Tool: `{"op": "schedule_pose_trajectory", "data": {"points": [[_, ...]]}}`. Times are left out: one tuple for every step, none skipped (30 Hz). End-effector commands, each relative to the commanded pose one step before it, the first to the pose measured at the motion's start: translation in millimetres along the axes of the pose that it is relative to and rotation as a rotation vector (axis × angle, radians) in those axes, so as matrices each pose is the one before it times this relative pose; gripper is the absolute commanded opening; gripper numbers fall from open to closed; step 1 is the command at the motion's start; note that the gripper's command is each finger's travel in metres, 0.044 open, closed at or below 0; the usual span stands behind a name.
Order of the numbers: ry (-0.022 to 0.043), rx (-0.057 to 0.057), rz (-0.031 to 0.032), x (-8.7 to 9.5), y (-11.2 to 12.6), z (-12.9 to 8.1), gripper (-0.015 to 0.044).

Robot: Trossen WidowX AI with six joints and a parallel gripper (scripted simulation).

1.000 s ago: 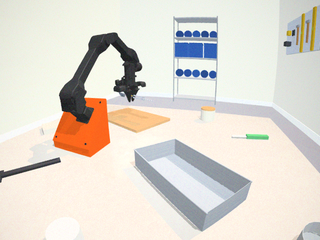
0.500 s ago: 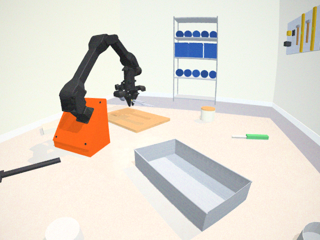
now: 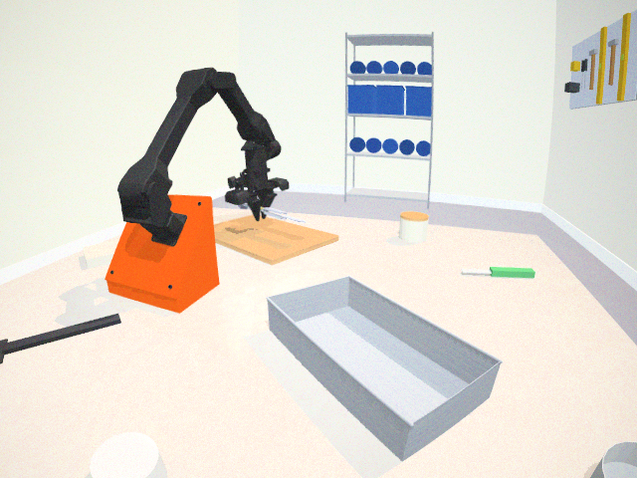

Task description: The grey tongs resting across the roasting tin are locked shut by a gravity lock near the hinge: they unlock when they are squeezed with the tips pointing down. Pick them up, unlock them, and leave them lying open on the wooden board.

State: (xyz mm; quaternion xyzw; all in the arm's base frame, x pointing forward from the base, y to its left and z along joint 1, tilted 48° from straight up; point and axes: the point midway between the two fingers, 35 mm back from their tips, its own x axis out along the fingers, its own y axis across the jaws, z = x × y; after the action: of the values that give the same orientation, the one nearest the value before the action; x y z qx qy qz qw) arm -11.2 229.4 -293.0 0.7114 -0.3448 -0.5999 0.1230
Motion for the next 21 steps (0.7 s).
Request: {"op": "schedule_pose_trajectory", "data": {"points": [[0.00541,0.0007,0.00144,4.90,3.14,-2.12,-0.0150],[0.00000,0.0000,0.00000,0.00,0.00,0.00,-0.0150],[0.00000,0.0000,0.00000,0.00,0.00,0.00,-0.0150],[0.00000,0.0000,0.00000,0.00,0.00,0.00,-0.0150],[0.00000,0.0000,0.00000,0.00,0.00,0.00,-0.0150],[-0.00582,-0.0006,-0.00241,-2.27,-1.93,1.60,-0.0124],[0.00000,0.0000,0.00000,0.00,0.00,0.00,-0.0097],[0.00000,0.0000,0.00000,0.00,0.00,0.00,-0.0071],[0.00000,0.0000,0.00000,0.00,0.00,0.00,-0.0045],[0.00000,0.0000,0.00000,0.00,0.00,0.00,-0.0019],[0.00000,0.0000,0.00000,0.00,0.00,0.00,0.0007],[0.00000,0.0000,0.00000,0.00,0.00,0.00,0.0034],[0.00000,0.0000,0.00000,0.00,0.00,0.00,0.0060],[0.00000,0.0000,0.00000,0.00,0.00,0.00,0.0086],[0.00000,0.0000,0.00000,0.00,0.00,0.00,0.0113],[0.00000,0.0000,0.00000,0.00,0.00,0.00,0.0139],[0.00000,0.0000,0.00000,0.00,0.00,0.00,0.0165],[0.00000,0.0000,0.00000,0.00,0.00,0.00,0.0191],[0.00000,0.0000,0.00000,0.00,0.00,0.00,0.0217],[0.00000,0.0000,0.00000,0.00,0.00,0.00,0.0244],[0.00000,0.0000,0.00000,0.00,0.00,0.00,0.0270]]}}
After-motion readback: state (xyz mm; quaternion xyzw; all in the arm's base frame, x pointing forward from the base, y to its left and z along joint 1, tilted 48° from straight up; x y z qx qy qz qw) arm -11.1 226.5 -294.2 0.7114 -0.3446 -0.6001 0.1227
